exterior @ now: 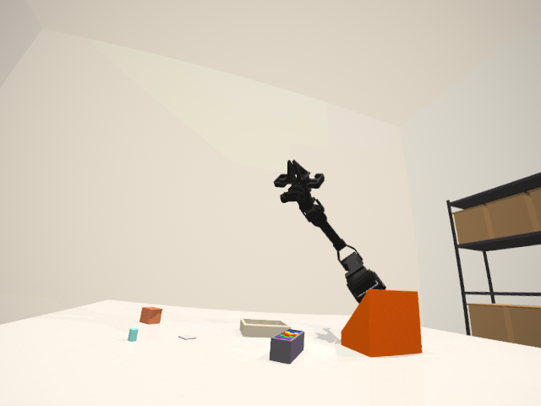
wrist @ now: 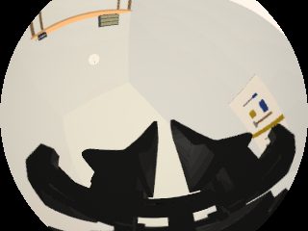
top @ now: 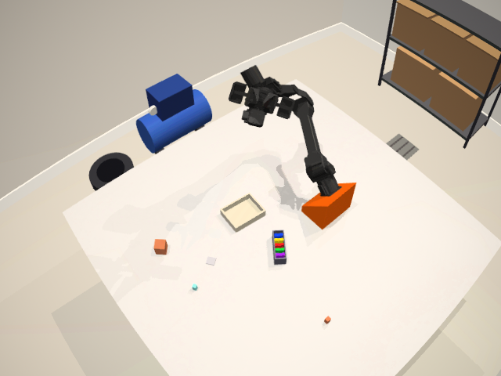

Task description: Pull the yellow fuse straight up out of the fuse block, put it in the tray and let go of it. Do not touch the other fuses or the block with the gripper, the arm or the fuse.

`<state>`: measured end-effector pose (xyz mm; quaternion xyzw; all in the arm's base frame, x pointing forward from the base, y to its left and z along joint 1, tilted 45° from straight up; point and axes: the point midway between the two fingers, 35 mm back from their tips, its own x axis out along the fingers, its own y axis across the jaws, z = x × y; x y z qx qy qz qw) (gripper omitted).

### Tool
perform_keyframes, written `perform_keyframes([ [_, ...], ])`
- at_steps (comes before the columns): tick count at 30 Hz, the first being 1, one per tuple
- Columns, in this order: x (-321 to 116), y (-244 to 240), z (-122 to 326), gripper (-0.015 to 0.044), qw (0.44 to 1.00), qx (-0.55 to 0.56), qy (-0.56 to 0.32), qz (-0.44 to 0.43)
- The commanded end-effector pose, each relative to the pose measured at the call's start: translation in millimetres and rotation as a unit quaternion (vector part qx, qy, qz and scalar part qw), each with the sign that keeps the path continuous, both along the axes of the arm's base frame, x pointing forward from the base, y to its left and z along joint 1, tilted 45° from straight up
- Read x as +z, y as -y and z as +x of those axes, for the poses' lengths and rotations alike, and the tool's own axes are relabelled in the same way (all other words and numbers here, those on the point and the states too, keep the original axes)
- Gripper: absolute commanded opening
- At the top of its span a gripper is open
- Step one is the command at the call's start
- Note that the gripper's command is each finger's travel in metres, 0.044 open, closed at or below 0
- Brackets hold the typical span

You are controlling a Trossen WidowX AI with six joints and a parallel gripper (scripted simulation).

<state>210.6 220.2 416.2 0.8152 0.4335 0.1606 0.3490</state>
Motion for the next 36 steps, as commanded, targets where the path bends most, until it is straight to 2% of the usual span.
perform_keyframes([
  [1,-64,-3,44,0.0074,0.99,-0.059,-0.036,-0.119],
  [7,-150,10,82,0.0074,0.948,-0.107,-0.081,-0.288],
  [13,-238,42,102,0.0074,0.861,-0.114,-0.127,-0.478],
  [20,-328,100,98,0.0074,0.69,-0.048,-0.18,-0.7],
  [24,-369,142,82,0.0074,0.546,0.042,-0.21,-0.81],
  [27,-389,173,68,0.0074,0.426,0.13,-0.227,-0.866],
  [29,-396,185,62,0.0074,0.375,0.171,-0.233,-0.881],
  [36,-397,187,53,0.0074,0.368,0.176,-0.233,-0.883],
])
